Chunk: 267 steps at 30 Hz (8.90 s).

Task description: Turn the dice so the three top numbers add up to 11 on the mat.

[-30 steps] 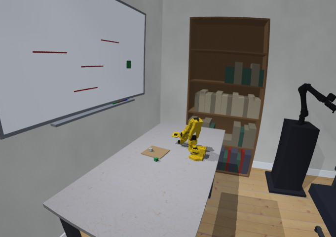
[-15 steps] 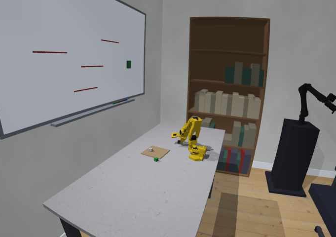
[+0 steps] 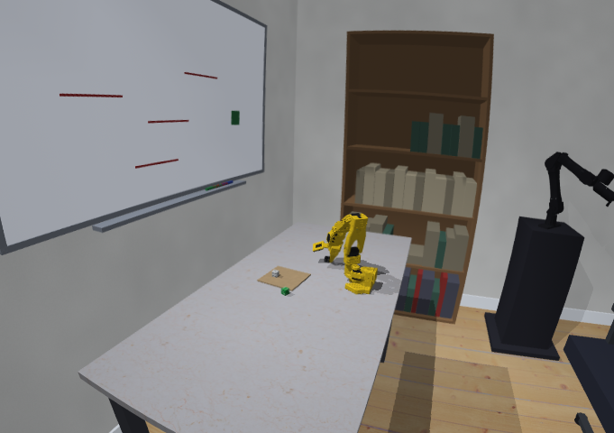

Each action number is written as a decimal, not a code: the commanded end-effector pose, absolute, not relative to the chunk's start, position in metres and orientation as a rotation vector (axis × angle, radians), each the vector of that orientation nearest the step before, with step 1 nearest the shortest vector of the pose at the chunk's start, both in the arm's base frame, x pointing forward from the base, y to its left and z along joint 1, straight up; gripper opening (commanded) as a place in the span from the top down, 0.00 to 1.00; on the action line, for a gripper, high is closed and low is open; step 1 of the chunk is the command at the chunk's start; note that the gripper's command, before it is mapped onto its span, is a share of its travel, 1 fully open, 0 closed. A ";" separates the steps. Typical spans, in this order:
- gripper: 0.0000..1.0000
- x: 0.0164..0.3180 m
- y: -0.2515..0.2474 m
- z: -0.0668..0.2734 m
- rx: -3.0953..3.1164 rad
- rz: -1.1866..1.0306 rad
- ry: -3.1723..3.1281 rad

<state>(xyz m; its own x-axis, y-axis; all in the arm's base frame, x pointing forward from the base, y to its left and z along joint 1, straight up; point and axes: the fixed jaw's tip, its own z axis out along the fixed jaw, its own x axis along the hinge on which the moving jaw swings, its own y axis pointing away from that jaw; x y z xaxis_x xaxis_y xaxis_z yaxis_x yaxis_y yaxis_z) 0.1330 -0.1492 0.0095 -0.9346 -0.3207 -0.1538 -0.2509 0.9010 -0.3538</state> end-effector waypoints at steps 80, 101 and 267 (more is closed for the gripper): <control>1.00 0.240 0.045 0.048 -2.169 0.003 2.277; 1.00 0.240 0.045 0.048 -2.169 0.003 2.277; 0.71 0.230 0.062 0.111 -2.187 -0.194 1.957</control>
<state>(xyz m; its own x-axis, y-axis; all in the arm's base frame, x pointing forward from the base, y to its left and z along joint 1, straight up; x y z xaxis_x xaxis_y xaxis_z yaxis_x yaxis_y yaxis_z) 0.2342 0.0547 0.1065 0.0086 -0.9988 -0.0478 -0.9759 0.0020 -0.2184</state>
